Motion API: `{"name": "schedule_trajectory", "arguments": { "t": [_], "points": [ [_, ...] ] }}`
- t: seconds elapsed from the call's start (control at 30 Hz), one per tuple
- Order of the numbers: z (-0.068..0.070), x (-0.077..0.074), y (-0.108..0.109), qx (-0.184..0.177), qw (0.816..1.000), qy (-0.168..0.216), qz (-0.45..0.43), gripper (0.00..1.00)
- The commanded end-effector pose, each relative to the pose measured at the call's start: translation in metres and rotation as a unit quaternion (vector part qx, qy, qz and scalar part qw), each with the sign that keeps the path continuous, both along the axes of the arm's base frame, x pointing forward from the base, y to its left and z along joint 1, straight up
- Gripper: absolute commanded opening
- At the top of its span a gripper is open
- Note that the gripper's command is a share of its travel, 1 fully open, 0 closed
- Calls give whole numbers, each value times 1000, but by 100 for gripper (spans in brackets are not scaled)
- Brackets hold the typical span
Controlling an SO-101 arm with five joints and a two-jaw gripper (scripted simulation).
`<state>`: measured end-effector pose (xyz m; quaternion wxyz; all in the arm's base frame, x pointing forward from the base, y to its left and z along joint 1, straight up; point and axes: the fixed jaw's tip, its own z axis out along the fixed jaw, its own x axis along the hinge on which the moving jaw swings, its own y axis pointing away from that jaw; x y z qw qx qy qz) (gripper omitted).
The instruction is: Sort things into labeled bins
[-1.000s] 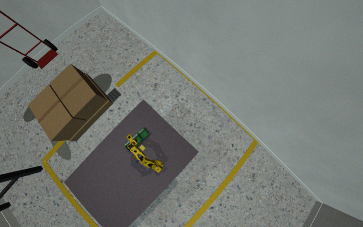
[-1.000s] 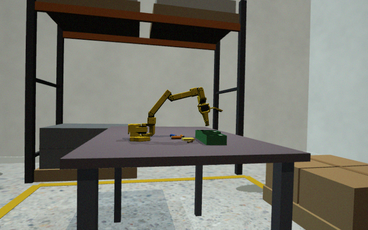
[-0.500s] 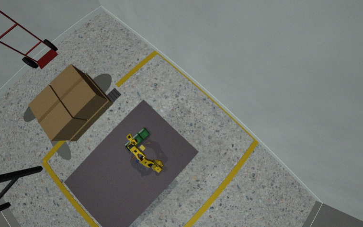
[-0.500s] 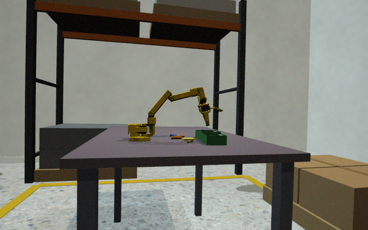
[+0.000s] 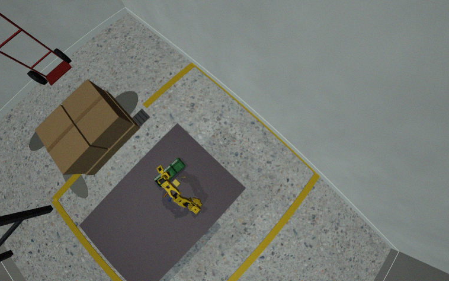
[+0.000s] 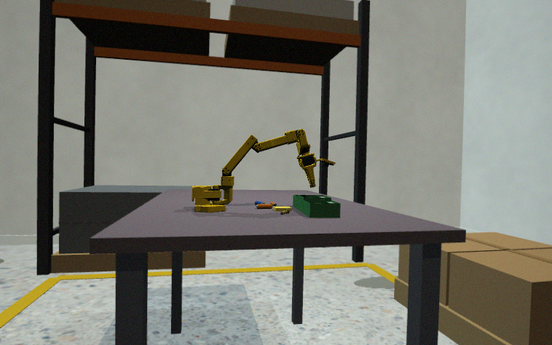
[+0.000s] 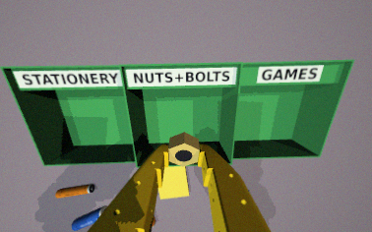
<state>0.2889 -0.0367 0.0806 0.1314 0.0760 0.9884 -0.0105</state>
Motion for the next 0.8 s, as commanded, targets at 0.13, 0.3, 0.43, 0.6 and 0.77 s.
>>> {"name": "schedule_trajectory", "arguments": {
  "t": [0.13, 0.3, 0.43, 0.6, 0.77],
  "points": [
    [13, 3, -3, -4, 1000, -26, -1, 0],
    [13, 2, -3, -4, 1000, -24, -1, 0],
    [10, 2, -3, -4, 1000, -21, -1, 0],
    [4, 3, -3, -4, 1000, -21, -1, 0],
    [-1, 3, -3, -4, 1000, -21, -1, 0]
  ]
}}
